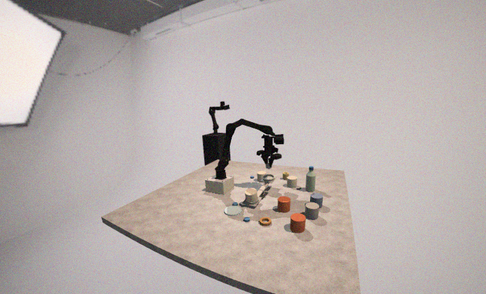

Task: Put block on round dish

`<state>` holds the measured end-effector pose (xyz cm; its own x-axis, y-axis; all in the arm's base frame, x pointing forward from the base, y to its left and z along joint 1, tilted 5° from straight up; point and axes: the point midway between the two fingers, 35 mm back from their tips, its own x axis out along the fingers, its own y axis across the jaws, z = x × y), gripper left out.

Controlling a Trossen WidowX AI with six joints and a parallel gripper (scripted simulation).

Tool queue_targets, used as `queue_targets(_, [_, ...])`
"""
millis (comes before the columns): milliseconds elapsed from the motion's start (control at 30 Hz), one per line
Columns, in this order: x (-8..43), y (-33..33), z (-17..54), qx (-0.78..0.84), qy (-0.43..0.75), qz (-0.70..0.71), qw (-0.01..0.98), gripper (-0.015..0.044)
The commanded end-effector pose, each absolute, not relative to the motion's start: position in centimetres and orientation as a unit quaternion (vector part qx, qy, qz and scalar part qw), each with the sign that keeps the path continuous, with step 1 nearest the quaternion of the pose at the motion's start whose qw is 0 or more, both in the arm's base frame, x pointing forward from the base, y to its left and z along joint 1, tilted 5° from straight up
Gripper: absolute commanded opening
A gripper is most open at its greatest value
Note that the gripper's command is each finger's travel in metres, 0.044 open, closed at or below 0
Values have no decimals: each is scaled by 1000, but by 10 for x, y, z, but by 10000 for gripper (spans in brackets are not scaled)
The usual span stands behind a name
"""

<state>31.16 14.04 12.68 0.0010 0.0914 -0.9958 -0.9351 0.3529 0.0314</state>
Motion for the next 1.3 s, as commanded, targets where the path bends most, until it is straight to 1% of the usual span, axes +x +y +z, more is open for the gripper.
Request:
queue_targets(0, [309,138,140,-377,562,428,599,0])
queue_targets(133, [313,130,137,-378,561,428,600,0])
queue_targets(700, [343,36,107,-391,551,424,603,0])
queue_targets(1267, [336,-75,75,-379,566,398,614,0])
